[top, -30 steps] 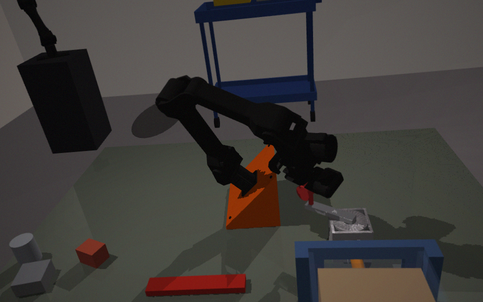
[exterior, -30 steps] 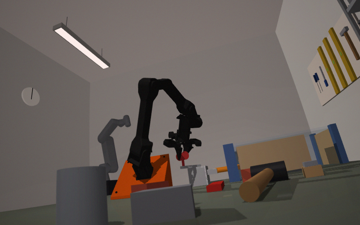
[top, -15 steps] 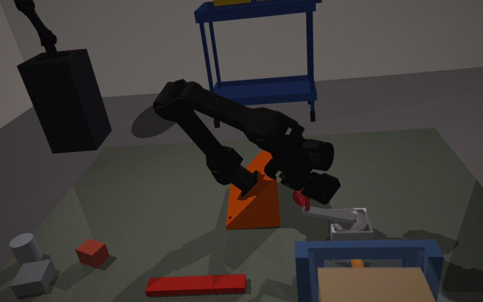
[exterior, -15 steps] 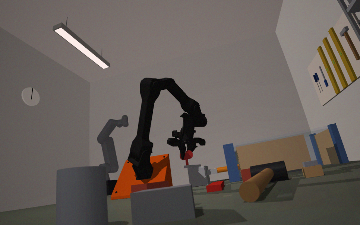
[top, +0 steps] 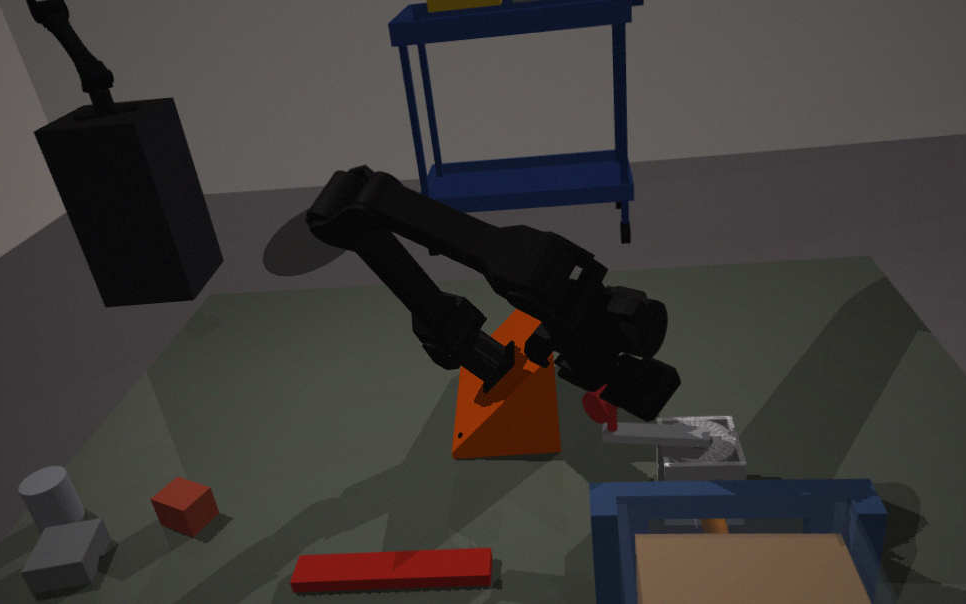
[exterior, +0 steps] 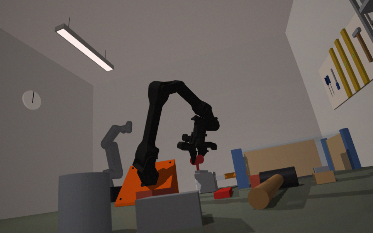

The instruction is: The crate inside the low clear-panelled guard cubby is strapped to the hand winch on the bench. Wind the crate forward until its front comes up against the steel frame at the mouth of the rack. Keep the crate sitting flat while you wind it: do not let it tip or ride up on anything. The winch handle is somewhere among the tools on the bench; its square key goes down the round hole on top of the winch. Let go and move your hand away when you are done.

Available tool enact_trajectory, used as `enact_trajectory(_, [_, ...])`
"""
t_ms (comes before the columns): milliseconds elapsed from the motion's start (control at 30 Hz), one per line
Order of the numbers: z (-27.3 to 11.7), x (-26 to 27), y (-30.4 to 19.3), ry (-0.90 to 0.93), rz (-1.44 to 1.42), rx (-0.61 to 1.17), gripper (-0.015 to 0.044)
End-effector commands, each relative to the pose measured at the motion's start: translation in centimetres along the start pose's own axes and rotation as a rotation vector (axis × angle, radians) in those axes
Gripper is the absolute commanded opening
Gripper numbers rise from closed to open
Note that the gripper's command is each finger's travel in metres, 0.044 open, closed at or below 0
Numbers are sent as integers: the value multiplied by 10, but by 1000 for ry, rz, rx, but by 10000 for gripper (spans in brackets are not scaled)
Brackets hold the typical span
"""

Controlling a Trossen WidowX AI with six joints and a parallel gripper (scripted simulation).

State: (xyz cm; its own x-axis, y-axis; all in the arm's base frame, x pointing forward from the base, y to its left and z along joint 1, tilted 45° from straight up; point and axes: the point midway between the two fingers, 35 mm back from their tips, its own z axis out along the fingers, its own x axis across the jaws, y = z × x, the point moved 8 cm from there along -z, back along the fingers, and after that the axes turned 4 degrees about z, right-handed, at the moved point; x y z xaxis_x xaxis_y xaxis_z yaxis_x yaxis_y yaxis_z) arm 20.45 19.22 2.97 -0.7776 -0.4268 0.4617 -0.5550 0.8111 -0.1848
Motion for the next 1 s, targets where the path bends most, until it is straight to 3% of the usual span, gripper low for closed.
enact_trajectory(0, [-4,-13,-12,-29,21,22,0])
enact_trajectory(967, [-14,-54,-28,-31,22,22,0])
